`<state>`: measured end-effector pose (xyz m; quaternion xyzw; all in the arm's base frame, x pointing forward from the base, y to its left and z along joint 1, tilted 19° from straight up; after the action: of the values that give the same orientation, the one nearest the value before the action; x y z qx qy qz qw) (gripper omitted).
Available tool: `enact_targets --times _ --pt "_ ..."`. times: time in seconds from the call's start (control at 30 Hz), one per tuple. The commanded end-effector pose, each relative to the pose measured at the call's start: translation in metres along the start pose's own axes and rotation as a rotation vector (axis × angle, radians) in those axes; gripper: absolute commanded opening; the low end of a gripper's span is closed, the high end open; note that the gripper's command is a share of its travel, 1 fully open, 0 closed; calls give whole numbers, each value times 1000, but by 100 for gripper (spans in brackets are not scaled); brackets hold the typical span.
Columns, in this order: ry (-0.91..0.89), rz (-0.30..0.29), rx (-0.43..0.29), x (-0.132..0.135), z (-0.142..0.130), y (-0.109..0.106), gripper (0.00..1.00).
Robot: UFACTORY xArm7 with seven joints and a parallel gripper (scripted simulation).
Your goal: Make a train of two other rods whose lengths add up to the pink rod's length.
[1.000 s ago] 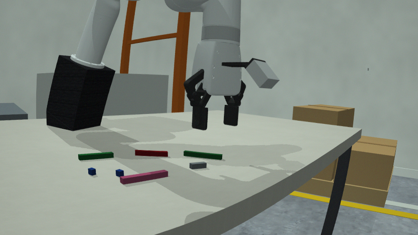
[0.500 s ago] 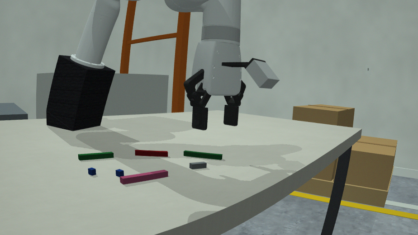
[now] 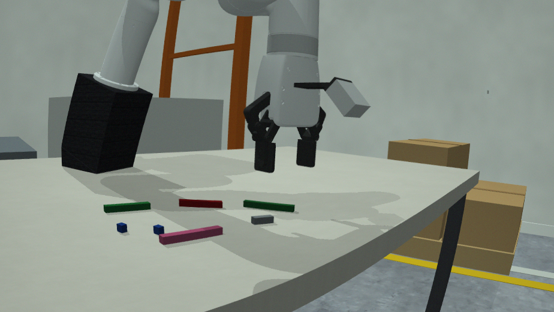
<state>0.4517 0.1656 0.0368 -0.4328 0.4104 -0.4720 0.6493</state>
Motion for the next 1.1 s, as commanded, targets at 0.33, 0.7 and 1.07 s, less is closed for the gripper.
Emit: enact_targets --times 0.33,0.7,1.07 --pt "-305 -3 0 49 -12 1 100" --pt "-598 -2 1 92 -30 2 100" --pt "-777 -2 4 117 -43 1 100"
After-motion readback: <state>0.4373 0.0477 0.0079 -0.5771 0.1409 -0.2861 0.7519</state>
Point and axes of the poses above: the point where the finger pads meet when closed, its own y axis out along the fingers, its own x axis across the jaws, z = x × y, the point moved 1 cm from there along -y, back along the fingers, and after that the axes turned 1 degree about -y, right-handed, at the moved point
